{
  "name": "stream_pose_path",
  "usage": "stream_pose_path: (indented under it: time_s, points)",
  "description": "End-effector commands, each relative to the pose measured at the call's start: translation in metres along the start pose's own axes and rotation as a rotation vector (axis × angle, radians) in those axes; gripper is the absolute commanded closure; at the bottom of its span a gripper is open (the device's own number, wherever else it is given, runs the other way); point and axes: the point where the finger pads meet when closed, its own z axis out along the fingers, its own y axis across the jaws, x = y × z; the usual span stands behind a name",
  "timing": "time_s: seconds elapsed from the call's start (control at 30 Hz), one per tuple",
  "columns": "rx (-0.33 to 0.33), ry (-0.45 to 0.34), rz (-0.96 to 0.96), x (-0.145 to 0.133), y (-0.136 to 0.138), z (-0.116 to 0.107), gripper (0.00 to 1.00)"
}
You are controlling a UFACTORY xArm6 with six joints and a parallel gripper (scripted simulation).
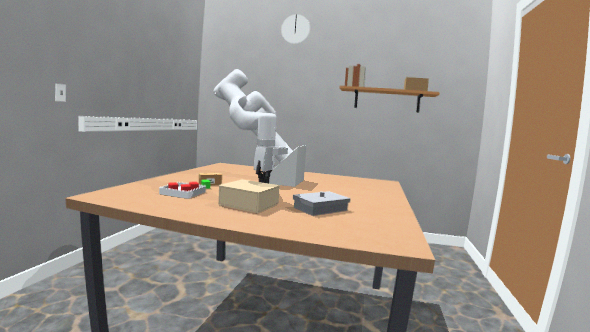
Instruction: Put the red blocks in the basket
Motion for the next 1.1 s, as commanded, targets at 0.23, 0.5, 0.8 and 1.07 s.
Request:
stream_pose_path:
  time_s: [0.23,0.5,0.8,1.07]
  points:
    - [-0.003,0.002,0.001,0.0004,0.0013,0.0068,0.76]
    - [-0.003,0.002,0.001,0.0004,0.0013,0.0090,0.76]
    - [-0.003,0.002,0.001,0.0004,0.0013,0.0098,0.76]
    - [-0.003,0.002,0.001,0.0004,0.0013,0.0098,0.76]
